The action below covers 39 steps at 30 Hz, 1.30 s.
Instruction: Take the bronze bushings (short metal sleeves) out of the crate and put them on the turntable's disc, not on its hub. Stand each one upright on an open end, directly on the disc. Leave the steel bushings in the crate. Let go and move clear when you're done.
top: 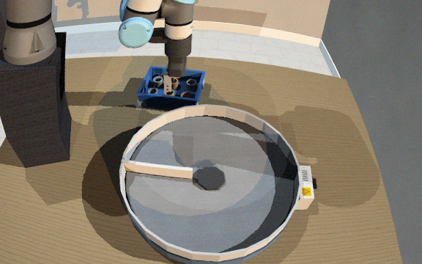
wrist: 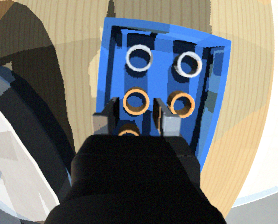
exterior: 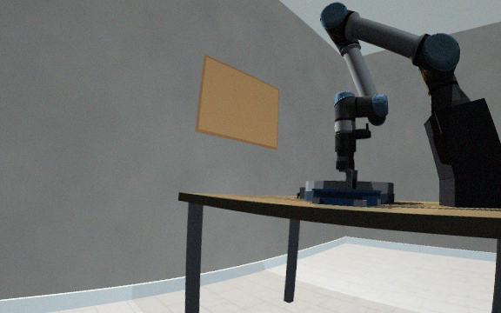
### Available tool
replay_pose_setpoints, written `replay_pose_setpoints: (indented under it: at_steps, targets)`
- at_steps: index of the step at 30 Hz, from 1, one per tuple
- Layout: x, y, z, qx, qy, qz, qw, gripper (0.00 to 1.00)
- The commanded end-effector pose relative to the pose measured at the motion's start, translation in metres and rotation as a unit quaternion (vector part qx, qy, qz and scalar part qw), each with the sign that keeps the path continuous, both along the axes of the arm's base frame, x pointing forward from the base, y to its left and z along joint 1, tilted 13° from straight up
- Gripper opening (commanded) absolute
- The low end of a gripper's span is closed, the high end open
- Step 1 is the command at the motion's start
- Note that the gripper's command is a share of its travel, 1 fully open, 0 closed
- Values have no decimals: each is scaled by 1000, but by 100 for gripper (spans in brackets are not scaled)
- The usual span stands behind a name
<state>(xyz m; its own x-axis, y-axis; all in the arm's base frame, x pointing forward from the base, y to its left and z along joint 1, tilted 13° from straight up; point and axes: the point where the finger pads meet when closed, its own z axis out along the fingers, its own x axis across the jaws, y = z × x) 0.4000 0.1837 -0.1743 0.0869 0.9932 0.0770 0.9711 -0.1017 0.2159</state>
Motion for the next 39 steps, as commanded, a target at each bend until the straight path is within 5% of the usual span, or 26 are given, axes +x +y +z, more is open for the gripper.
replay_pose_setpoints:
  at_steps: [1,26,39]
  targets:
    - [0,0,0,0,-1,0,1000,76]
    - [0,0,0,0,-1,0,1000,76]
    - [4,1,-16,0,-1,0,1000,76]
